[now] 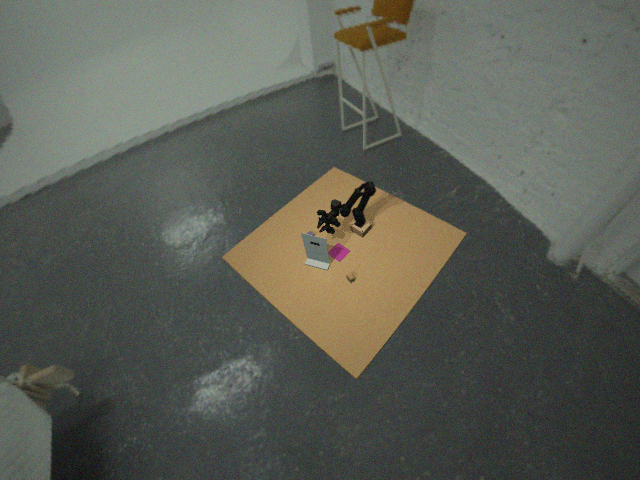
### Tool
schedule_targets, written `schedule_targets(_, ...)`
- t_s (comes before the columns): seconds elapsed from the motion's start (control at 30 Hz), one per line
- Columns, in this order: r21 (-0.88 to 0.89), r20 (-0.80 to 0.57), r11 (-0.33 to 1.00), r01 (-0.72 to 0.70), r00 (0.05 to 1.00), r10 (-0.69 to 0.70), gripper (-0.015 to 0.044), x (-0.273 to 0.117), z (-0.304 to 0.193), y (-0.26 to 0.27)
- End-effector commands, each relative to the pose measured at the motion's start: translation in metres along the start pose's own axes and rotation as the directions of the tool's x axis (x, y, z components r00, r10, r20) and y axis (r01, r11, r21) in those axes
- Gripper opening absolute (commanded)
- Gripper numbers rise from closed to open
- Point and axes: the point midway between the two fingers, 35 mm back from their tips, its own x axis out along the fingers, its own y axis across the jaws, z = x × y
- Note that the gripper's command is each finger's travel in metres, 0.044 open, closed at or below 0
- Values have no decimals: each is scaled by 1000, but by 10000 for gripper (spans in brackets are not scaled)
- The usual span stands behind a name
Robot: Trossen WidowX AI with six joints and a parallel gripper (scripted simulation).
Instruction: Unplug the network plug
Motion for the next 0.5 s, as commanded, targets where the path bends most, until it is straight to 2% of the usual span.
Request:
schedule_targets(0.0,-92,1,996,-11,1000,11,156,-12,-8,9)
schedule_targets(0.33,-348,3,937,-18,1000,20,156,-46,-22,25)
schedule_targets(0.47,-384,3,923,-19,1000,22,156,-51,-23,27)
